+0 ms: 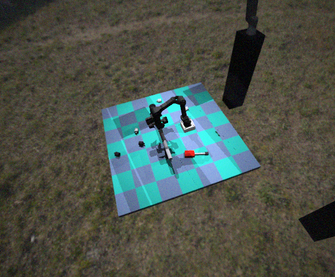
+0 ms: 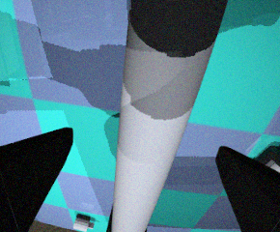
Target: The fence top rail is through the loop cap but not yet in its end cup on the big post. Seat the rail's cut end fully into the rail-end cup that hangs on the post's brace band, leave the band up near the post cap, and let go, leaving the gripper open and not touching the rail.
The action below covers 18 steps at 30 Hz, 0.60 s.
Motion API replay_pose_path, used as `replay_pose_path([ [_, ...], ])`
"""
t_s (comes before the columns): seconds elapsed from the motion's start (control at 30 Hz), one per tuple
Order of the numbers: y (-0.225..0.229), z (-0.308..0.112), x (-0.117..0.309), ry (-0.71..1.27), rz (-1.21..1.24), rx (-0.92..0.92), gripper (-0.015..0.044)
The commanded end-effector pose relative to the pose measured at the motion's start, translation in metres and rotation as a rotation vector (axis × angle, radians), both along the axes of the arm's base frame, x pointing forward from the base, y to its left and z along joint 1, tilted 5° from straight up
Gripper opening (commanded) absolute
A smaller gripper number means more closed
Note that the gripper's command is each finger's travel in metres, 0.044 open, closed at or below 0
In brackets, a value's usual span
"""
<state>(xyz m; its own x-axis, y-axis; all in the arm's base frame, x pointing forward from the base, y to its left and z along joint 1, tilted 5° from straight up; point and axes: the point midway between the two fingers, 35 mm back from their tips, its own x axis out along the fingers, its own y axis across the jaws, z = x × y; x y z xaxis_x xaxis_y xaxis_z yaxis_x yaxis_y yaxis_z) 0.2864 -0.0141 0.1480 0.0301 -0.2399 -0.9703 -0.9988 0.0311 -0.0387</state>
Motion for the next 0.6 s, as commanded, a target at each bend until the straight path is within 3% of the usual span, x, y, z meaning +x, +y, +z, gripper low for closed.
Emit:
replay_pose_path([
  [0.0, 0.013, 0.013, -0.002, -0.001, -0.001, 0.001, 0.0440],
  [0.17, 0.012, 0.015, -0.001, -0.004, 0.005, 0.000, 0.0440],
  [0.37, 0.021, 0.055, -0.007, -0.004, 0.005, 0.001, 0.0440],
  [0.57, 0.021, 0.057, -0.007, -0.003, 0.005, 0.001, 0.0440],
])
